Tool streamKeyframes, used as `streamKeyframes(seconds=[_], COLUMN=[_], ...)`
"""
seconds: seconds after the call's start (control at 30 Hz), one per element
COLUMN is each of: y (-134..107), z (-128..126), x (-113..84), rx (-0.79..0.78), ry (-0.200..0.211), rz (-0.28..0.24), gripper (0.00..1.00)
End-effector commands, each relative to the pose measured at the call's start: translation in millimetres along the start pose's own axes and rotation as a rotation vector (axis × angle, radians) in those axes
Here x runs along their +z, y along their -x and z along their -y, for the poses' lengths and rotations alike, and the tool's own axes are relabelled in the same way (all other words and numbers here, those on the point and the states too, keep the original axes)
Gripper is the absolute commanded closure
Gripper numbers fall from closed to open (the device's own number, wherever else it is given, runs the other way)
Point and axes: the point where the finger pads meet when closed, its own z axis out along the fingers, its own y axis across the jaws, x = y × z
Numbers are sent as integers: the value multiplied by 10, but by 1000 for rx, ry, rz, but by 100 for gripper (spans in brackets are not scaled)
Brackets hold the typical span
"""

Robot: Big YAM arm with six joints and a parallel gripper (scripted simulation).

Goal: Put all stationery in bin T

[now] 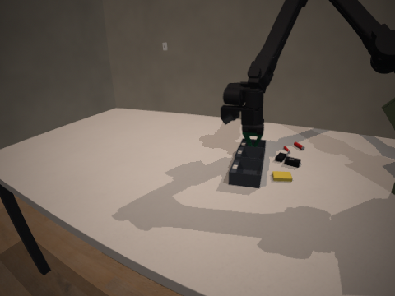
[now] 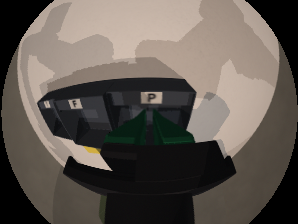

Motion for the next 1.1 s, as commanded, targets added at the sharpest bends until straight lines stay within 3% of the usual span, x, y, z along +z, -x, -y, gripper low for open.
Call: streamKeyframes(seconds=[0.0,1.07], y=[179,124], z=[177,155], x=[-76,-62], rx=[23,16], ry=[-18,-15], rz=[47,37], gripper=[91,91])
